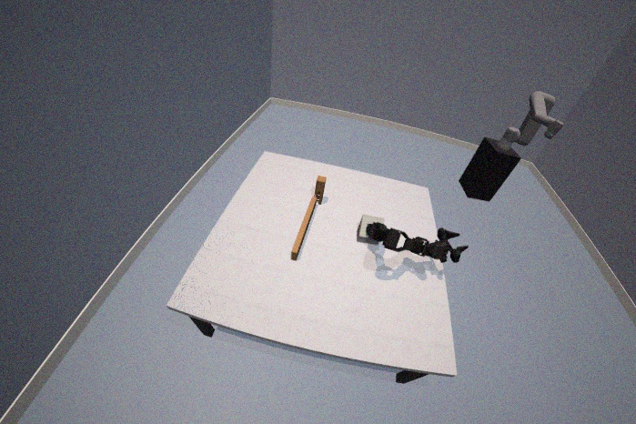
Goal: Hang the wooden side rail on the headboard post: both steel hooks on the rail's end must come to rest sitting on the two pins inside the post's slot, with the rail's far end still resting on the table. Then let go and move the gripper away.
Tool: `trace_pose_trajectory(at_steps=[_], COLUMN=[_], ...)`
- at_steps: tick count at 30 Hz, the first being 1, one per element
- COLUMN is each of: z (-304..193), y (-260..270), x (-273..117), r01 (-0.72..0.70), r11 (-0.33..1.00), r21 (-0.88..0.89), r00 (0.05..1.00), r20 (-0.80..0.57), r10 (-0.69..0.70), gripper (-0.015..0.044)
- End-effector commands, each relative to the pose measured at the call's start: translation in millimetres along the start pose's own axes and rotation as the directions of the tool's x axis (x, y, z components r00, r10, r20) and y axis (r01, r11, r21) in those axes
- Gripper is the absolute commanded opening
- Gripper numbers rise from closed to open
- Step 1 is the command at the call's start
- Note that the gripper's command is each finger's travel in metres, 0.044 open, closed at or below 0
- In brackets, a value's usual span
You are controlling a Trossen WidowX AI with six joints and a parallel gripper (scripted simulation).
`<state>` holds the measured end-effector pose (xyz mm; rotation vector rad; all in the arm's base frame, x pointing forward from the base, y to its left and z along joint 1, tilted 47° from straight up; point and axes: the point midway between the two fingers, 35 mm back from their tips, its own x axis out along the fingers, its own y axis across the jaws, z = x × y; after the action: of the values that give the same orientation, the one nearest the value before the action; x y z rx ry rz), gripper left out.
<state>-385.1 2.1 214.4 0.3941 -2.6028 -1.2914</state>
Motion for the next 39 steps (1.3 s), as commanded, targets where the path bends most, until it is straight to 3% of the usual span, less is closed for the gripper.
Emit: trace_pose_trajectory(at_steps=[1,14,39], z=[0.5,51.9,101.8], y=[0.2,24.1,122.6], x=[-0.2,-20.8,-78.3], r01=[0.000,-0.035,0.000], r11=[1.000,0.994,0.793], r21=[0.000,-0.105,-0.609], r00=[1.000,0.989,0.893], r20=[0.001,0.140,0.357], r10=[0.000,0.049,0.273], gripper=[0.0426,0.0440,0.0440])
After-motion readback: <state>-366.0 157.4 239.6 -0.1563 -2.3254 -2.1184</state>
